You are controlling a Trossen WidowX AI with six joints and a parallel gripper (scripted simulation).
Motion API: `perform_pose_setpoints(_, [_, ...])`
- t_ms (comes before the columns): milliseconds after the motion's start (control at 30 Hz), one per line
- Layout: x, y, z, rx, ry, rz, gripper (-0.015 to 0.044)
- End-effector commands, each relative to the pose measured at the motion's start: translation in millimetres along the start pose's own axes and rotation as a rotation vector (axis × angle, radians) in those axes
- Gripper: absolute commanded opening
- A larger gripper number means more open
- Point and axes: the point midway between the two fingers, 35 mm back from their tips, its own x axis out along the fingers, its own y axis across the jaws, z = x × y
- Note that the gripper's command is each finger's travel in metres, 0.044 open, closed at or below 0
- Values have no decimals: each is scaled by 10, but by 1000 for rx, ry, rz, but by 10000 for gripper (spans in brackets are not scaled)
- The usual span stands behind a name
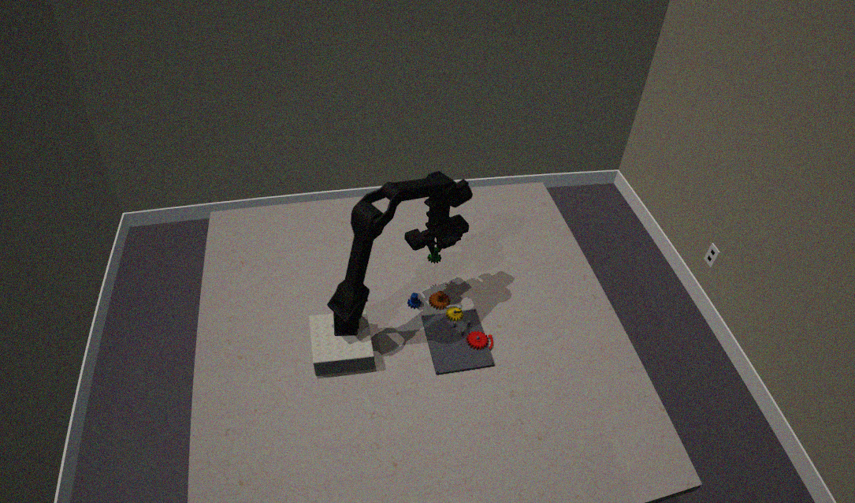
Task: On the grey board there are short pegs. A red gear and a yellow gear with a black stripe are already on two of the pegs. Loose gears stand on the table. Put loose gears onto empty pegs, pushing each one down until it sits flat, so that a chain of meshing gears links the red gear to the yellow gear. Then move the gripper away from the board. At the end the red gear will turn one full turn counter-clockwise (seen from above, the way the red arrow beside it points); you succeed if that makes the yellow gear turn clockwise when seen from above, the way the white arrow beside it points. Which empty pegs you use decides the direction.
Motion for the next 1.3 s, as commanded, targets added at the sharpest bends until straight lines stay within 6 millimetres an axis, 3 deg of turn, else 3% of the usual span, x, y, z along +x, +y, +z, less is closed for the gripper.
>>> perform_pose_setpoints(0, [-142, -23, 6, 10, -3, 7, 0])
perform_pose_setpoints(300, [-287, -65, 15, 15, -5, 2, 0])
perform_pose_setpoints(1267, [-27, 49, 706, 29, -11, 2, 0])
